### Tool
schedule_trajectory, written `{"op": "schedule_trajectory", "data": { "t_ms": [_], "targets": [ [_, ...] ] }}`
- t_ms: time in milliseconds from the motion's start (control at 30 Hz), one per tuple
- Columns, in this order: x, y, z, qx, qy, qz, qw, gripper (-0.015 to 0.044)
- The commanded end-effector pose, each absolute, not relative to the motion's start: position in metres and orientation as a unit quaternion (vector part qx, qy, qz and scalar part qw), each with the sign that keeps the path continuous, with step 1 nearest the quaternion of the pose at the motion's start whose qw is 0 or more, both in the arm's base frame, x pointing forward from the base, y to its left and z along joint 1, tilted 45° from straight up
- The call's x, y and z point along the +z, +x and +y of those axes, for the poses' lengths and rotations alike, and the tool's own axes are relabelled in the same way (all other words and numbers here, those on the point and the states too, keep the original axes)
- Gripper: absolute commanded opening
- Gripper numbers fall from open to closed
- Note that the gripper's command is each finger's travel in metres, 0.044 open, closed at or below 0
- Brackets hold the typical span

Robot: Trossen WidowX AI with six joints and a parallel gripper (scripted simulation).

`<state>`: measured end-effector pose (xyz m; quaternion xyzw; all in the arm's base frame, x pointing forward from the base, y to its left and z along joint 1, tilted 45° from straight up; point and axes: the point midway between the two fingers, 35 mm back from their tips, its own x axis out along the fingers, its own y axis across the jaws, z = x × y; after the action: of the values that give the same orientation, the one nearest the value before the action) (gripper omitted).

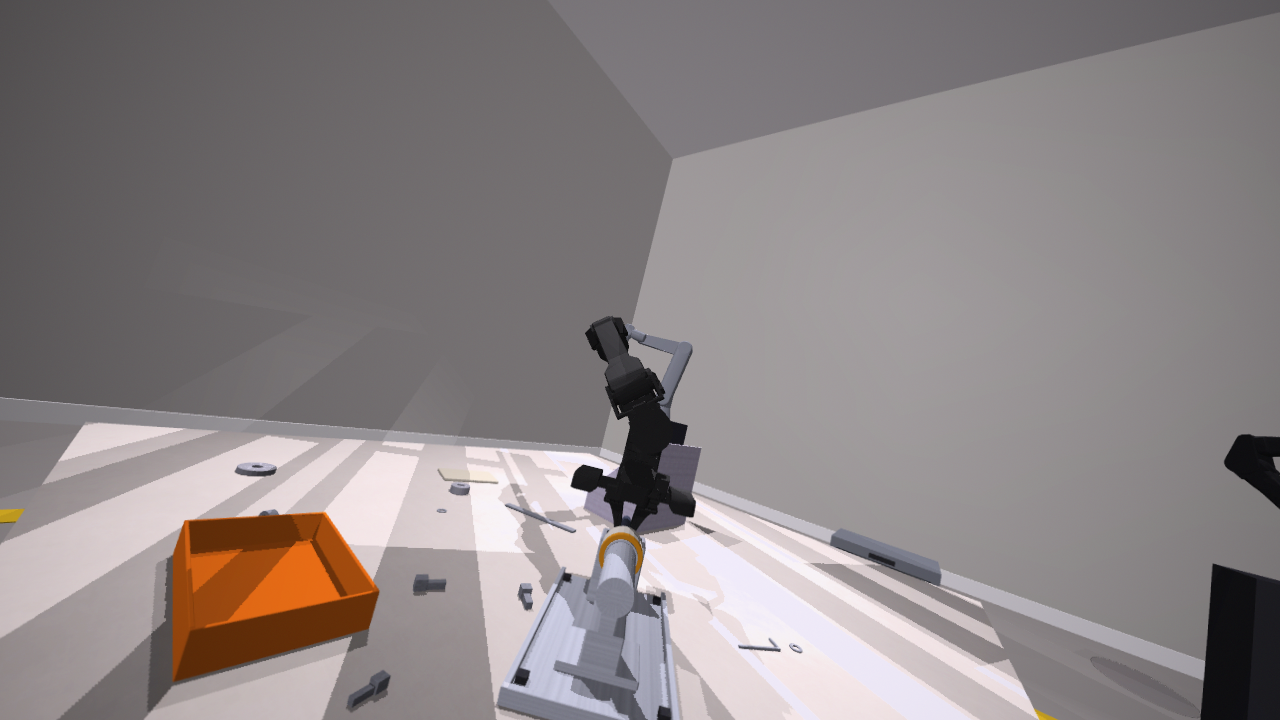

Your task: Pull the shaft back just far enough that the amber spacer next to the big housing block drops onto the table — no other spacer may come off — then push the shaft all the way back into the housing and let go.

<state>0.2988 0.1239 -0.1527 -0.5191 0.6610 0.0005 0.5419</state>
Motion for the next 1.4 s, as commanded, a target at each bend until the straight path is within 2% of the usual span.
{"op": "schedule_trajectory", "data": {
  "t_ms": [0,1367],
  "targets": [
    [-0.1521,0.2979,0.1231,0.000,-0.519,0.662,0.541,0.0000],
    [-0.1500,0.2941,0.1201,0.000,-0.519,0.662,0.541,0.0000]
  ]
}}
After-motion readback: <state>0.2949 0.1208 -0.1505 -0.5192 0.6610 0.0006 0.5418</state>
